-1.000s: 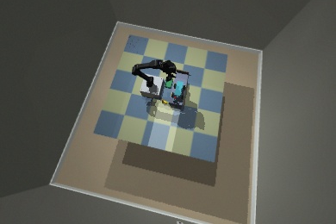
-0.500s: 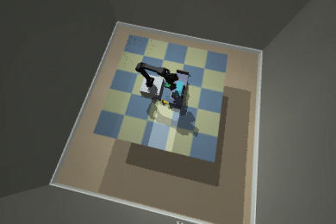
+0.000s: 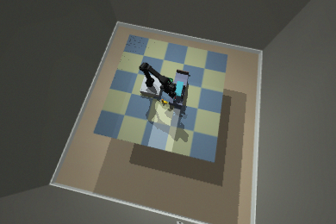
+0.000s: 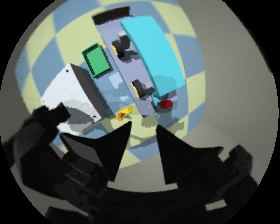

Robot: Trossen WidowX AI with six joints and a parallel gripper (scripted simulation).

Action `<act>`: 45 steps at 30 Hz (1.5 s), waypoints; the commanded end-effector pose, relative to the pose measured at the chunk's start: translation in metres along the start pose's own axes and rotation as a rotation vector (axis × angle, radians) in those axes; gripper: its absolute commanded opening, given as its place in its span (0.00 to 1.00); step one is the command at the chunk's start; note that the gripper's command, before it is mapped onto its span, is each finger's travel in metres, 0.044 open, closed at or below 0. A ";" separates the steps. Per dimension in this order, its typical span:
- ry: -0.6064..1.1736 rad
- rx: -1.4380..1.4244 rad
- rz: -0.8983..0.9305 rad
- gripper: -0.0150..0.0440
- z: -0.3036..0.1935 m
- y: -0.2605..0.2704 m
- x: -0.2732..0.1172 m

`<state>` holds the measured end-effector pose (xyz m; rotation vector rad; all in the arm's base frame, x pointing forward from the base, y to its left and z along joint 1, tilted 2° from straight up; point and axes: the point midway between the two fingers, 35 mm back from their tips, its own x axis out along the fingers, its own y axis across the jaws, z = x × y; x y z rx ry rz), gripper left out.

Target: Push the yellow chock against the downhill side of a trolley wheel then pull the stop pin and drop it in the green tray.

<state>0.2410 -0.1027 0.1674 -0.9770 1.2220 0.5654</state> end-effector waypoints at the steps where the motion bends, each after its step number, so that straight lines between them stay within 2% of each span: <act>1: 0.009 -0.105 0.071 0.58 -0.015 0.010 0.016; 13: -0.056 -0.440 0.271 0.58 -0.062 0.047 0.056; 19: -0.058 -0.445 0.274 0.58 -0.063 0.048 0.060; 31: -0.058 -0.445 0.274 0.58 -0.063 0.060 0.099; 45: -0.058 -0.445 0.274 0.58 -0.063 0.063 0.114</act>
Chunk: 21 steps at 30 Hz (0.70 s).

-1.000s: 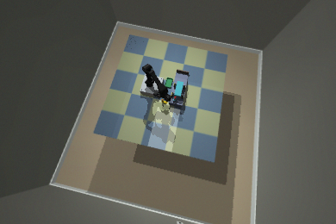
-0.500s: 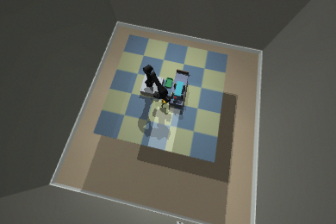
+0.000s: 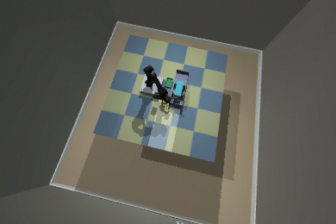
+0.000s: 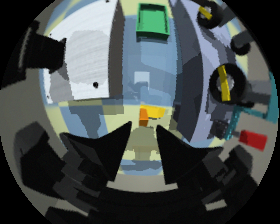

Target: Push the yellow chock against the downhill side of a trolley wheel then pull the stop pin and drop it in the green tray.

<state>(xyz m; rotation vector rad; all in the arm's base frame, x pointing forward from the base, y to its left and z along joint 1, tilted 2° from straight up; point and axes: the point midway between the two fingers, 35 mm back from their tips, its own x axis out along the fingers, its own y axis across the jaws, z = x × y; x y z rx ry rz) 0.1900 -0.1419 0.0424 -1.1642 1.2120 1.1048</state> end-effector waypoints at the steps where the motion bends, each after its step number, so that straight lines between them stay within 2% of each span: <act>1: -0.006 0.001 0.003 0.58 0.001 0.001 0.007; 21: -0.006 0.001 0.003 0.58 0.001 0.001 0.032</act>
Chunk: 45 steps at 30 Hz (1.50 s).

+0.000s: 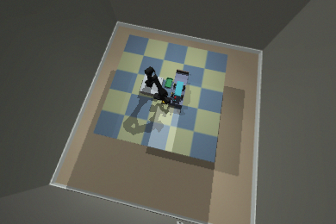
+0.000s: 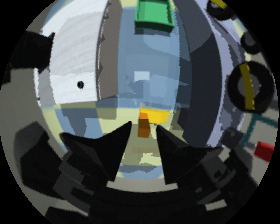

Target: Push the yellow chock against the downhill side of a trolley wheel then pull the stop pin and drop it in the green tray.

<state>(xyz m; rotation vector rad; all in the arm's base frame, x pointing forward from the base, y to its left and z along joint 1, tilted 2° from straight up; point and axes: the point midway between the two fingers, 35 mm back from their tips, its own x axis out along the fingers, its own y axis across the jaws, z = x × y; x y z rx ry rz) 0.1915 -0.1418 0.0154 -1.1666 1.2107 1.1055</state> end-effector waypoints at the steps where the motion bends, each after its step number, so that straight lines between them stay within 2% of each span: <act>1: -0.006 0.004 0.004 0.58 0.001 0.001 0.007; 10: -0.006 0.004 0.004 0.58 0.002 0.002 0.019; 15: -0.002 0.000 0.003 0.35 0.001 0.001 0.016; 22: -0.002 0.000 0.003 0.25 0.001 0.001 0.014; 45: -0.006 0.004 0.004 0.25 0.000 0.002 -0.073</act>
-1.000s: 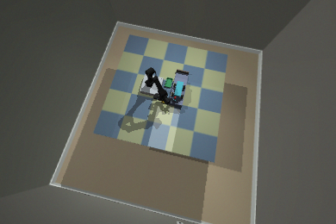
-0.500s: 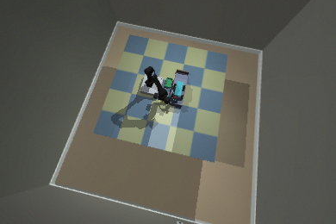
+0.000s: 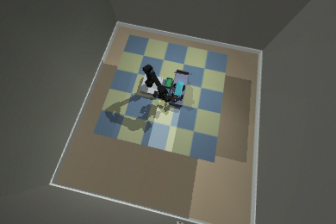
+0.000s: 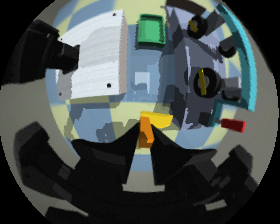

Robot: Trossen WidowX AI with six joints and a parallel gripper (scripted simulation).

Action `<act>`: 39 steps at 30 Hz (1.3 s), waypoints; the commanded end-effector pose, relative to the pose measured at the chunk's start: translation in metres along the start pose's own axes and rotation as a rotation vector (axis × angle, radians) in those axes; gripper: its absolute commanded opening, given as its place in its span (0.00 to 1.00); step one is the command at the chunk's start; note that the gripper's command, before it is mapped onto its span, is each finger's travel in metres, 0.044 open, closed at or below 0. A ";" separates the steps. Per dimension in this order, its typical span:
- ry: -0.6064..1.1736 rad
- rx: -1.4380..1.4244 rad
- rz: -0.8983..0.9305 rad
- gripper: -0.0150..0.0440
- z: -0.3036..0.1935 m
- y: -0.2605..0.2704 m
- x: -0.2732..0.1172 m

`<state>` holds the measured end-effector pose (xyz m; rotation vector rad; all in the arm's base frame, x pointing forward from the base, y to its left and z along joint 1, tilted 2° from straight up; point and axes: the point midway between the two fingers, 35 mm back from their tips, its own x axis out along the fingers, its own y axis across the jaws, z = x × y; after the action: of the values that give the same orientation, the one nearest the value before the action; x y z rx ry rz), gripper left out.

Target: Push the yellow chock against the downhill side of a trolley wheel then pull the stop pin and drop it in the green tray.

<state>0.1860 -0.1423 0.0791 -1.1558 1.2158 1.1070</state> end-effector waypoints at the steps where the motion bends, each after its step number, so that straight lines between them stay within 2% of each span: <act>1: -0.002 -0.003 -0.003 0.25 0.000 0.000 -0.013; 15: -0.002 -0.003 -0.003 0.25 0.001 -0.001 -0.065; 22: -0.002 0.002 -0.003 0.25 0.002 -0.001 -0.068; 39: -0.002 0.547 -0.001 0.25 0.002 -0.001 -0.068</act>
<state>0.1842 -0.1416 0.1468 -0.7989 1.3799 0.7627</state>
